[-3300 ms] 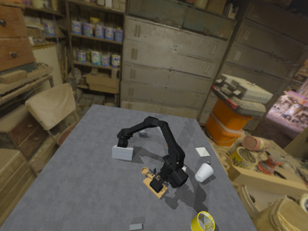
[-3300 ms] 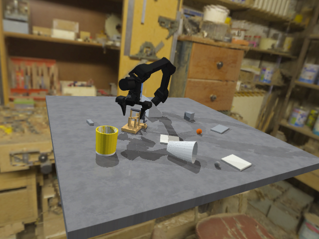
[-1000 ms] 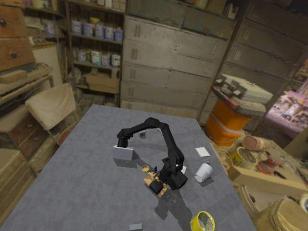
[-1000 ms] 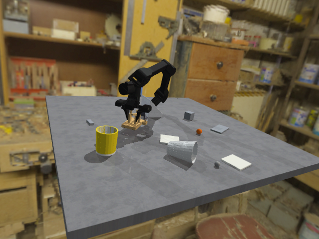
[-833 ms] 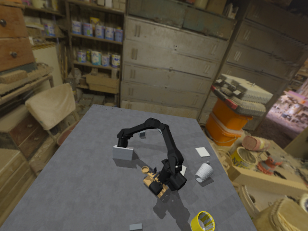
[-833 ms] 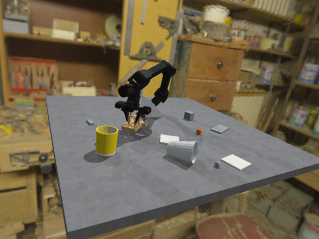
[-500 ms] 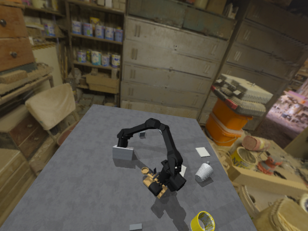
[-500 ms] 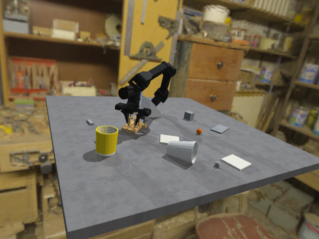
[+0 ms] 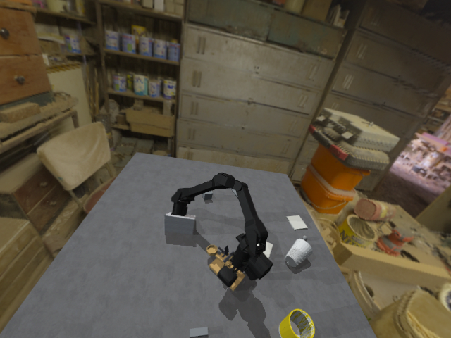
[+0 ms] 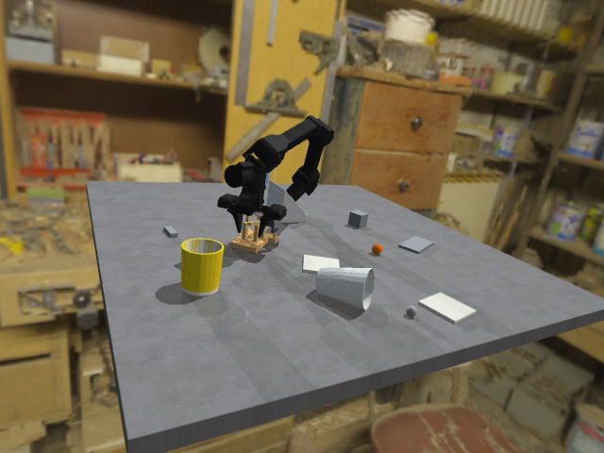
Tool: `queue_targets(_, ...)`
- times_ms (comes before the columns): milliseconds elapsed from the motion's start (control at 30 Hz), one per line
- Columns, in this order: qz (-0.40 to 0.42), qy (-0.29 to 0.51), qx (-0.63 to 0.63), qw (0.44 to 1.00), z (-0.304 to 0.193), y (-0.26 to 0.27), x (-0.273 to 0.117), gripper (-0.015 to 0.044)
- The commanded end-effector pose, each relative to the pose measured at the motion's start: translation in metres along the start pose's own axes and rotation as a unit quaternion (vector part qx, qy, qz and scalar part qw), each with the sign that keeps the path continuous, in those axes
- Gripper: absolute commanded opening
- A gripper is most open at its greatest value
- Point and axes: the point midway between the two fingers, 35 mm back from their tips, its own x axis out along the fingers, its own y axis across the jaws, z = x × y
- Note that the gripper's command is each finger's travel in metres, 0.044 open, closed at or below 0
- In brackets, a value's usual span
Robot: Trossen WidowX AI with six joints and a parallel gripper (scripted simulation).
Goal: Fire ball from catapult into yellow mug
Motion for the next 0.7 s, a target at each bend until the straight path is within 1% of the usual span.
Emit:
queue_targets(0, 0.0, 0.0, 0.0, 1.0, 0.0, 0.0, -0.002, 0.0367)
queue_targets(100, -0.001, 0.0, 0.0, 1.0, 0.004, 0.0, -0.031, 0.044)
queue_targets(233, -0.002, 0.0, 0.001, 1.0, 0.002, -0.001, -0.083, 0.044)
queue_targets(300, -0.002, 0.0, 0.001, 1.0, -0.001, -0.001, -0.098, 0.044)
queue_targets(333, -0.002, 0.0, 0.001, 1.0, -0.001, -0.001, -0.1, 0.044)
queue_targets(367, 0.0, -0.003, 0.002, 1.0, 0.002, -0.001, -0.085, 0.044)
queue_targets(567, 0.0, -0.003, 0.004, 1.0, 0.002, -0.001, -0.085, 0.044)
queue_targets(667, -0.001, -0.008, 0.042, 0.999, 0.002, -0.001, -0.095, 0.044)
